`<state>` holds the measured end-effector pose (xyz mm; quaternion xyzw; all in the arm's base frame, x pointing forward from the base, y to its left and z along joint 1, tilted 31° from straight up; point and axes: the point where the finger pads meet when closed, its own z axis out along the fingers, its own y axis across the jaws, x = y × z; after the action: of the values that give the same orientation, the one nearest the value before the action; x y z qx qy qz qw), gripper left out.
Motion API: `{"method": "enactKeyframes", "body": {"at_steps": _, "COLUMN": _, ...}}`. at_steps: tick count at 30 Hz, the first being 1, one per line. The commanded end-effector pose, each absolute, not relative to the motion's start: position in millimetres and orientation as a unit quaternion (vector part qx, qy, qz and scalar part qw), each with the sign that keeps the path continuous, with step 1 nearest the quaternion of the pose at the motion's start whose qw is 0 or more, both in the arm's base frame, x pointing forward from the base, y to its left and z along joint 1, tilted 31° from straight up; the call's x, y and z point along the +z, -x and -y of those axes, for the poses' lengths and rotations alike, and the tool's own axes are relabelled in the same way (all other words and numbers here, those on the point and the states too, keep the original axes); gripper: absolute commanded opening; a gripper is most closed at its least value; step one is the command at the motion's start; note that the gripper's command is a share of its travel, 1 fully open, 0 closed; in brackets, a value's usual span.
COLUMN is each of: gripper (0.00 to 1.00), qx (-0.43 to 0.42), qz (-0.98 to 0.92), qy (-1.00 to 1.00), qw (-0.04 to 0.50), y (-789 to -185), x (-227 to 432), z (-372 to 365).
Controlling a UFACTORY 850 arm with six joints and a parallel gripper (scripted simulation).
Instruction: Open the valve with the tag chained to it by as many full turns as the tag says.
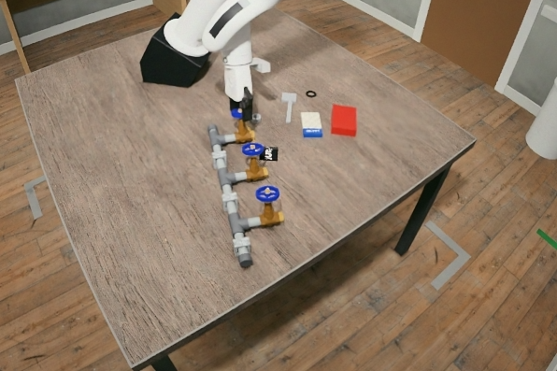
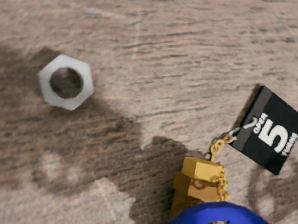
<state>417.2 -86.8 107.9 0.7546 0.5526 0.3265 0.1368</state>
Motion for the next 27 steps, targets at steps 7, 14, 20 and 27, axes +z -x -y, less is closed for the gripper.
{"method": "enactKeyframes", "body": {"at_steps": 7, "gripper": 1.00, "qx": 0.347, "qz": -0.389, "qy": -0.851, "qw": 0.067, "y": -417.5, "x": 108.2, "z": 87.0}}
{"method": "enactKeyframes", "body": {"at_steps": 14, "gripper": 1.00, "qx": 0.354, "qz": -0.248, "qy": -0.901, "qw": 0.014, "y": -417.5, "x": 108.2, "z": 87.0}}
{"method": "enactKeyframes", "body": {"at_steps": 20, "gripper": 1.00, "qx": 0.355, "qz": -0.124, "qy": -0.926, "qw": -0.028, "y": -417.5, "x": 108.2, "z": 87.0}}
{"method": "enactKeyframes", "body": {"at_steps": 27, "gripper": 1.00, "qx": 0.348, "qz": 0.019, "qy": -0.934, "qw": -0.077, "y": -417.5, "x": 108.2, "z": 87.0}}
